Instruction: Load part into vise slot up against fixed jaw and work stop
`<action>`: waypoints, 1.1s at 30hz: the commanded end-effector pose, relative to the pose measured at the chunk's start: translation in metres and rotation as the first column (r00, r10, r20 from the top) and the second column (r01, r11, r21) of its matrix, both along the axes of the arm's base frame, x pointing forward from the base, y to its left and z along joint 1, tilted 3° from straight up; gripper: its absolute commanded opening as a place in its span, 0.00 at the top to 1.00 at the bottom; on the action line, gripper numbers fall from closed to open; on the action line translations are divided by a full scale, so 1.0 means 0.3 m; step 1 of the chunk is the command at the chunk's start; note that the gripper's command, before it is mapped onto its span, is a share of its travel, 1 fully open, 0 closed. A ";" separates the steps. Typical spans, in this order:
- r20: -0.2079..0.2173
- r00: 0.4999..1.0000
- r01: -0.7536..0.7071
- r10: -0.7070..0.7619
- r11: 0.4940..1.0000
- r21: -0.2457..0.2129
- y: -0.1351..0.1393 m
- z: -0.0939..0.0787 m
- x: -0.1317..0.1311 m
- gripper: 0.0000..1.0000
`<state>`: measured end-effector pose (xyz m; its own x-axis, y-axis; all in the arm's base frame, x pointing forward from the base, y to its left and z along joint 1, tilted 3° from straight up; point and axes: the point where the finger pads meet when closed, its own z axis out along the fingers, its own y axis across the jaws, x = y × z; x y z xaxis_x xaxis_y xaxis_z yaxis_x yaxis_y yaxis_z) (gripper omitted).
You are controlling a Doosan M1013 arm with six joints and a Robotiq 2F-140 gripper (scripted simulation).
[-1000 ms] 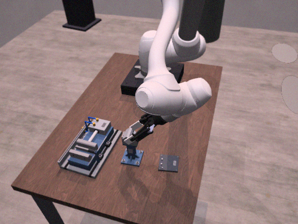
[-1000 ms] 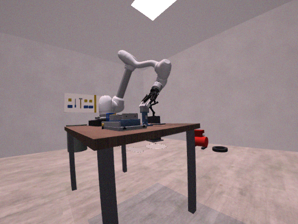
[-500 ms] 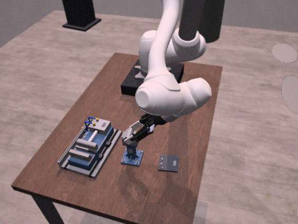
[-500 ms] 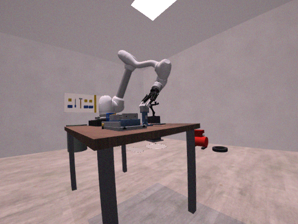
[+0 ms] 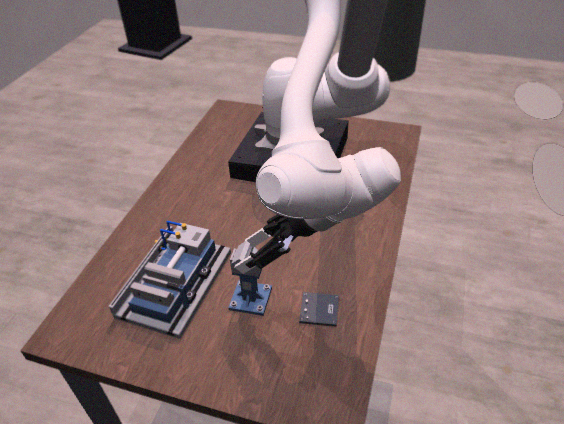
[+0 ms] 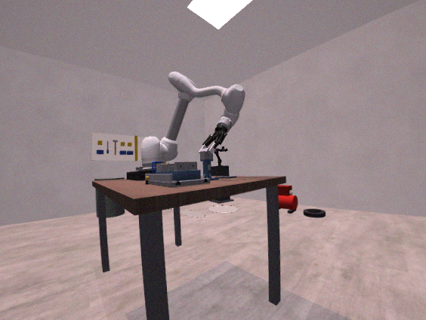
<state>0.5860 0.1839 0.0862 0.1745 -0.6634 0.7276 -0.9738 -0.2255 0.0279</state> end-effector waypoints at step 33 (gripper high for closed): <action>0.007 1.000 -0.003 0.003 1.000 -0.008 0.007 0.003 0.009 1.00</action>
<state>0.5861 0.1841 0.0864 0.1744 -0.6632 0.7279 -0.9738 -0.2258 0.0277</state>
